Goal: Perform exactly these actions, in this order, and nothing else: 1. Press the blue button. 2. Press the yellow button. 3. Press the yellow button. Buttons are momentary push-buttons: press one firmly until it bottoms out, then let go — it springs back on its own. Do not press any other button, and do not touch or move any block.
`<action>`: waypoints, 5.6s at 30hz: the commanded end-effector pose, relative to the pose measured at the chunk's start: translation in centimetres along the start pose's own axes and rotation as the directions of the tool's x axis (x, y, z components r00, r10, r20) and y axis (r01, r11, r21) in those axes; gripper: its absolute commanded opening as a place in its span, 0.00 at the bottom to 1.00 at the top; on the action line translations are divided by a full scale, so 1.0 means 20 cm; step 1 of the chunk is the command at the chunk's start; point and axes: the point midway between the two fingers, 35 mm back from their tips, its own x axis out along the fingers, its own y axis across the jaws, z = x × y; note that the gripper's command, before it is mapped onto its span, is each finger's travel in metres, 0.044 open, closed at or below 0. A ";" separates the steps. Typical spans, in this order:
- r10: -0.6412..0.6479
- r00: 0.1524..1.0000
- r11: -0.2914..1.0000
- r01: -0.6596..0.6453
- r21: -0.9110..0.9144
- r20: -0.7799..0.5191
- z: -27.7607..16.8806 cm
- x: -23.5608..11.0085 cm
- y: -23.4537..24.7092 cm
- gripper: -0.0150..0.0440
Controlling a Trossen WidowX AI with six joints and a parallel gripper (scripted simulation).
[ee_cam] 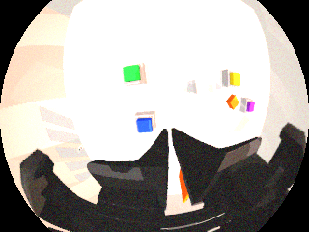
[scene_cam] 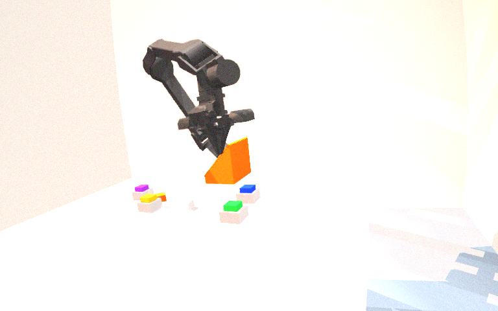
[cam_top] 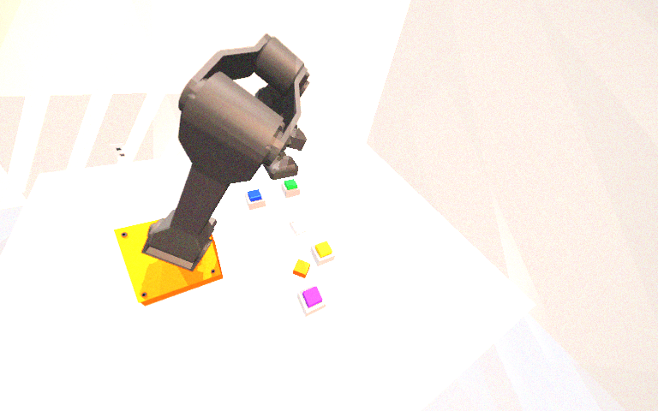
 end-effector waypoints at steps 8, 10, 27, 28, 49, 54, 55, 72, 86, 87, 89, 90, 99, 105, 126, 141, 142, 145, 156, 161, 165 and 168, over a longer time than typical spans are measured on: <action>-0.016 1.000 1.000 0.016 0.014 0.016 0.33 -0.02 -0.77 0.29; -0.032 0.999 0.999 0.032 0.015 0.012 0.34 -0.01 -0.90 0.29; -0.047 0.999 0.999 0.047 0.017 0.008 0.34 0.29 -1.01 0.29; -0.048 0.999 0.999 0.047 0.017 0.008 0.34 0.30 -1.01 0.29; -0.048 0.999 0.999 0.048 0.017 0.009 0.34 0.42 -1.02 0.29; -0.049 0.999 0.999 0.049 0.018 0.009 0.34 0.46 -1.02 0.29; -0.049 0.999 0.999 0.049 0.018 0.009 0.34 0.47 -1.02 0.29; -0.049 0.999 0.999 0.049 0.018 0.009 0.34 0.48 -1.02 0.29; -0.048 0.999 0.999 0.047 0.017 0.008 0.34 0.30 -1.01 0.29; -0.048 0.999 0.999 0.047 0.017 0.008 0.34 0.30 -1.01 0.29; -0.048 0.999 0.999 0.047 0.017 0.008 0.34 0.30 -1.01 0.29; -0.048 0.999 0.999 0.047 0.017 0.008 0.34 0.30 -1.01 0.29; -0.047 0.999 0.999 0.047 0.017 0.009 0.34 0.37 -1.02 0.29; -0.048 0.999 0.999 0.048 0.017 0.009 0.34 0.42 -1.02 0.29; -0.049 0.999 0.999 0.049 0.018 0.009 0.34 0.48 -1.02 0.29; -0.048 0.999 0.999 0.047 0.017 0.008 0.34 0.30 -1.01 0.29; -0.048 0.999 0.999 0.047 0.017 0.008 0.34 0.30 -1.01 0.29; -0.045 0.999 0.999 0.045 0.017 0.009 0.34 0.30 -1.00 0.33; 0.023 1.000 1.000 -0.023 0.001 0.019 0.44 0.11 -0.21 0.82; 0.014 1.000 1.000 -0.014 0.003 0.011 0.34 0.06 0.12 0.93; -0.008 1.000 1.000 0.008 0.011 0.008 0.22 0.04 0.37 0.93; -0.026 1.000 1.000 0.026 0.017 0.009 0.14 0.04 0.49 0.93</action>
